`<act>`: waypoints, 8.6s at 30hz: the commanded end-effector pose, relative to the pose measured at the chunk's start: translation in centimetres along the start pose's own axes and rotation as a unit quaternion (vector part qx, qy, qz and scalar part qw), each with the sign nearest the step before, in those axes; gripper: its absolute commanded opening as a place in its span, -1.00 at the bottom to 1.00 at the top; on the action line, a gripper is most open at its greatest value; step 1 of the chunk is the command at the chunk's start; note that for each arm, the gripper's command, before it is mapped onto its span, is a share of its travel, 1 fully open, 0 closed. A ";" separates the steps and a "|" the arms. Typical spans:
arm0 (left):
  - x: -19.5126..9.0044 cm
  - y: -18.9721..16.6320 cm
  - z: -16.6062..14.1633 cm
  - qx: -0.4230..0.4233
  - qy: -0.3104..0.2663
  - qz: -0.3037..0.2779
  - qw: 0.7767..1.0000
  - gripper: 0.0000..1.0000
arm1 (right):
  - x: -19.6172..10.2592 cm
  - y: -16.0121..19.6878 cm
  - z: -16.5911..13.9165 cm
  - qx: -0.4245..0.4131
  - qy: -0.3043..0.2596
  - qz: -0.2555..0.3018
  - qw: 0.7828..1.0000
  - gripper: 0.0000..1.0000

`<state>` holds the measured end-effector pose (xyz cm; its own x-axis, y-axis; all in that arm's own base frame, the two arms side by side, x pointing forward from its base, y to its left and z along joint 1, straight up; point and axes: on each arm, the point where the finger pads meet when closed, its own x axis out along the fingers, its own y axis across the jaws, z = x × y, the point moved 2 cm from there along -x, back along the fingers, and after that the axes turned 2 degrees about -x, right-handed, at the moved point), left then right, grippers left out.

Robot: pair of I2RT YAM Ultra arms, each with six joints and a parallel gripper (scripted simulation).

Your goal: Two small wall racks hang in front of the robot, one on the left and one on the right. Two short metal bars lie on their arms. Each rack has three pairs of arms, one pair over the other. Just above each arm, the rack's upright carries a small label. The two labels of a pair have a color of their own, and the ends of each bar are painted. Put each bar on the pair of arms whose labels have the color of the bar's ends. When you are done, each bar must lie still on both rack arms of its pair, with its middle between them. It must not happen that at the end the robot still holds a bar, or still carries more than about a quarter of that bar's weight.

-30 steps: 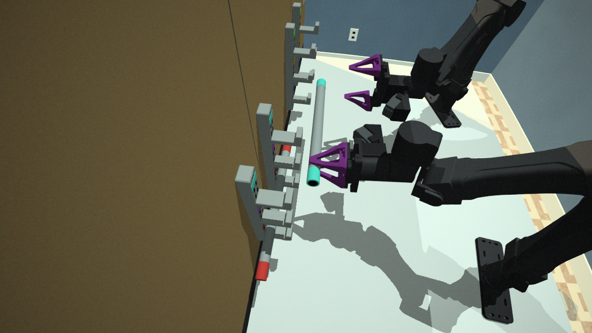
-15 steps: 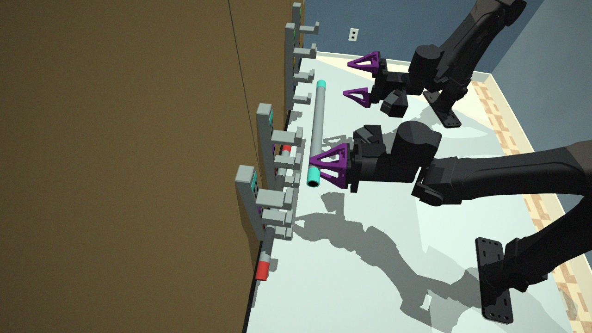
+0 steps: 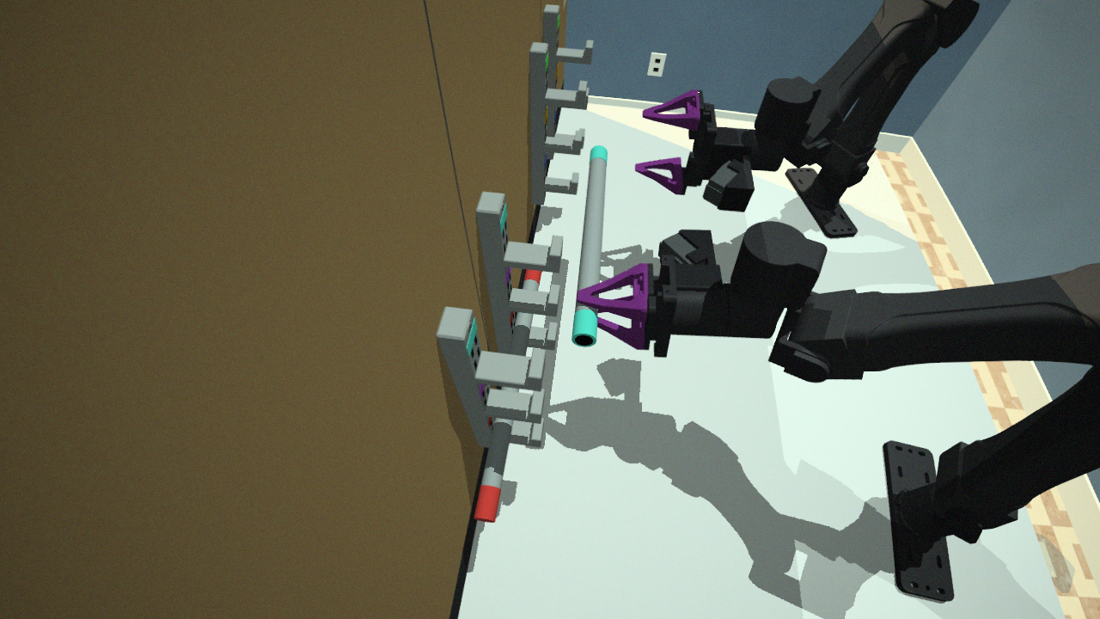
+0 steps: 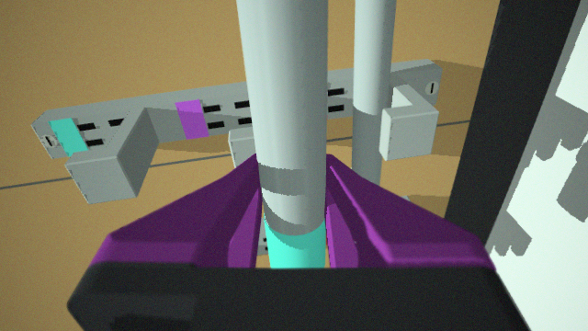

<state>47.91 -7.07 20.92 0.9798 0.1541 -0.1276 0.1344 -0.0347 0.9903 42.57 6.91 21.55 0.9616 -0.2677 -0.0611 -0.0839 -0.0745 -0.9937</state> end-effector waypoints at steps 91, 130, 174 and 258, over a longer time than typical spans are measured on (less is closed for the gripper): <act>0.1 4.3 0.3 -0.045 -0.003 0.066 0.997 -1.00 | 0.6 -2.0 -3.5 0.028 0.000 -0.030 0.999 1.00; 0.2 3.8 -2.0 -0.045 -0.003 0.066 0.997 -1.00 | 0.6 -2.0 -3.5 0.028 0.000 -0.030 0.999 1.00; -0.7 10.6 -10.9 -0.045 -0.004 0.067 0.997 -1.00 | 0.6 -2.0 -3.5 0.028 0.000 -0.030 0.999 1.00; -2.5 14.8 -21.1 -0.044 -0.004 0.065 0.997 -1.00 | 0.6 -2.0 -3.5 0.028 0.000 -0.030 0.999 1.00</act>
<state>45.29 12.81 33.07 0.9828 0.1437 -0.1156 0.1111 0.0393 0.9930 42.66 4.00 21.58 0.9637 -0.2593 -0.0636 -0.0835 -0.0667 -0.9943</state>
